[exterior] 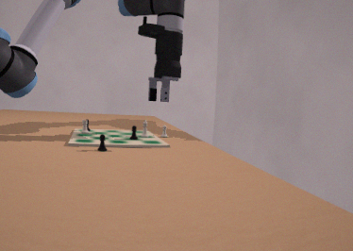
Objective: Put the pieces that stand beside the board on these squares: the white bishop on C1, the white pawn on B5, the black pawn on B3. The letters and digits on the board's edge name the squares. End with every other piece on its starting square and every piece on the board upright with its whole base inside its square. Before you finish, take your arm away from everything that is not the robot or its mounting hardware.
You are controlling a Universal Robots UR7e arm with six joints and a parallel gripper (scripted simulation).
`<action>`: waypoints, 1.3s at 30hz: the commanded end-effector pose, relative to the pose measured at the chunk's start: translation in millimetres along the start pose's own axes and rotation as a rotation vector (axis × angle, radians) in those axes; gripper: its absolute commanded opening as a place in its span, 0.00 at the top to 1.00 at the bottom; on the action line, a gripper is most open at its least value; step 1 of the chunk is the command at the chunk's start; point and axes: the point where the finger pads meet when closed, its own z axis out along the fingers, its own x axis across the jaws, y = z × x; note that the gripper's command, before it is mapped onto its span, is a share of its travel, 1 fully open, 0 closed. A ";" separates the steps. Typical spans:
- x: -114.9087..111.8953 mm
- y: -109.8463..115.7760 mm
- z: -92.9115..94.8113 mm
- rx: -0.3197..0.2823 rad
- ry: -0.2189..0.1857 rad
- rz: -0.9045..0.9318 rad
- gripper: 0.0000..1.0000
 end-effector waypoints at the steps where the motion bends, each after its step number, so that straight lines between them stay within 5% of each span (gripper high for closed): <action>1: -1.7 6.5 0.8 -0.002 0.008 -0.181 0.00; 19: -3.6 20.2 3.3 -0.004 0.009 -0.489 0.00; 37: -3.8 22.9 3.8 -0.005 0.009 -0.546 0.00; 38: -3.8 22.9 3.8 -0.005 0.009 -0.546 0.32; 39: -3.8 22.9 3.8 -0.005 0.009 -0.546 0.32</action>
